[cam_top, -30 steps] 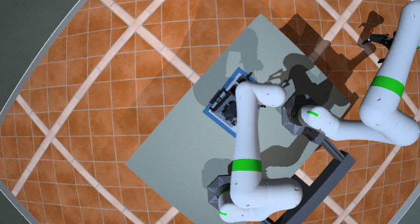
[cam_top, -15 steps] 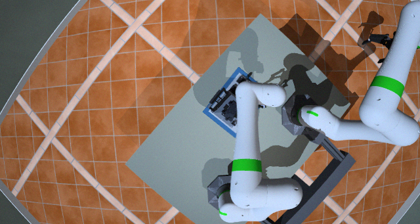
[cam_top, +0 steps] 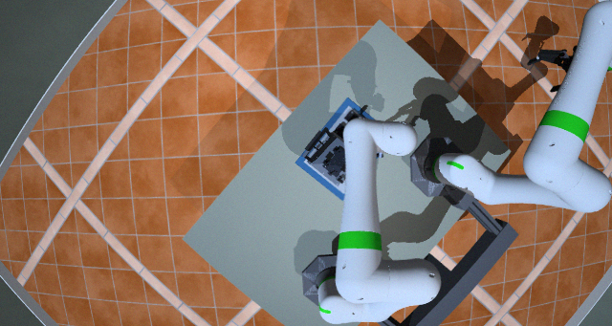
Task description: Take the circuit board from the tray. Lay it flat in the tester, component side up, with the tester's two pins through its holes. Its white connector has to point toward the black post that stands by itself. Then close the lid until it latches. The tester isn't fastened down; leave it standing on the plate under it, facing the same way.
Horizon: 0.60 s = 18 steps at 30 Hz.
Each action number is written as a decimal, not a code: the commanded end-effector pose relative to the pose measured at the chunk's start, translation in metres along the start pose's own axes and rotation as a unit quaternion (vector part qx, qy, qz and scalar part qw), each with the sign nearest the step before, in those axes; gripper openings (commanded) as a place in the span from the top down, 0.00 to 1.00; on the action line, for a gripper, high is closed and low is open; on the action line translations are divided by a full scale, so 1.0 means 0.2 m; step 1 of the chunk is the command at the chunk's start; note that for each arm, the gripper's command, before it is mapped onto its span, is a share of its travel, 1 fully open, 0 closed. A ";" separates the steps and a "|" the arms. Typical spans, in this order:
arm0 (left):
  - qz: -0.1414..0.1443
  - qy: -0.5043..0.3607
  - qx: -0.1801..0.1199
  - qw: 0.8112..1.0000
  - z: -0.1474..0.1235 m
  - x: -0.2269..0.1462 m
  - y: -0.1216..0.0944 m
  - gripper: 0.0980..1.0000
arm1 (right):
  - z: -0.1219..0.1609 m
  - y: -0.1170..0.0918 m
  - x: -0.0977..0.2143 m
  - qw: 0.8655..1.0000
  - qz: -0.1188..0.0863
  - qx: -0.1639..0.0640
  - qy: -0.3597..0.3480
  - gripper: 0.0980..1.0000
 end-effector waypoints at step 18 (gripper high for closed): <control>0.002 0.235 0.003 0.972 0.00 0.00 -0.01 0.54 | 0.00 -0.01 0.00 1.000 0.000 0.001 0.000 0.00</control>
Point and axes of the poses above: on each arm, the point where the finger pads meet when closed, its own y axis out along the fingers, its own x axis across the jaws, z = x × y, the point moved 6 cm from there along -y, back along the fingers, and after that the axes turned 1 degree about y, right-handed, at the moved point
